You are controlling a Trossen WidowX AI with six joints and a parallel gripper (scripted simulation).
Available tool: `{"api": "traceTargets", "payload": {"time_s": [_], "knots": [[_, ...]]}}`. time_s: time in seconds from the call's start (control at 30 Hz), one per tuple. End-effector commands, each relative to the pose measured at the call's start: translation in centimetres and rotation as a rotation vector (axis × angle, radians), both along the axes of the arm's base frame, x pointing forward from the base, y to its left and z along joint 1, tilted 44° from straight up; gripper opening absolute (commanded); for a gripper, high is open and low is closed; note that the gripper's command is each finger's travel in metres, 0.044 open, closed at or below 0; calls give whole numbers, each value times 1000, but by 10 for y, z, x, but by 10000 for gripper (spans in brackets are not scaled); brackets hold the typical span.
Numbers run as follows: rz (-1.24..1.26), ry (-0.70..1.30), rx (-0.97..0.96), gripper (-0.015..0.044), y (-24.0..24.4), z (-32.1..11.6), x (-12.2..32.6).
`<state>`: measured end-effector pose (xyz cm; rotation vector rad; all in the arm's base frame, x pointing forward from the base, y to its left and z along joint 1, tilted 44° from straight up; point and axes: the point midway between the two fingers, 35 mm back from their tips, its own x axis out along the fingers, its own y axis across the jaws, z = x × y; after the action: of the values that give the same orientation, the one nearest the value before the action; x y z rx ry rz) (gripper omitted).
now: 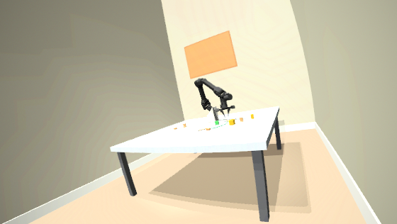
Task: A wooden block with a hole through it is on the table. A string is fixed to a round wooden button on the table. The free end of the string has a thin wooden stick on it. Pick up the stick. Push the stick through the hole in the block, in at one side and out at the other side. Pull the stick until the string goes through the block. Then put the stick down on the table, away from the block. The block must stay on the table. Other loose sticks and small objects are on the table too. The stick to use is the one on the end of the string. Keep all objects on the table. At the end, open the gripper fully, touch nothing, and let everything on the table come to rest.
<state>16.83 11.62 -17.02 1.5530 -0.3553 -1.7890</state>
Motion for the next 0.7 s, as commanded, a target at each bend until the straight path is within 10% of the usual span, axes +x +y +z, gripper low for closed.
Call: {"api": "traceTargets", "payload": {"time_s": [0.0,0.67], "knots": [[5,6,-9,124,-8,-6,-2],[4,5,-10,124,-27,-24,-3]]}}
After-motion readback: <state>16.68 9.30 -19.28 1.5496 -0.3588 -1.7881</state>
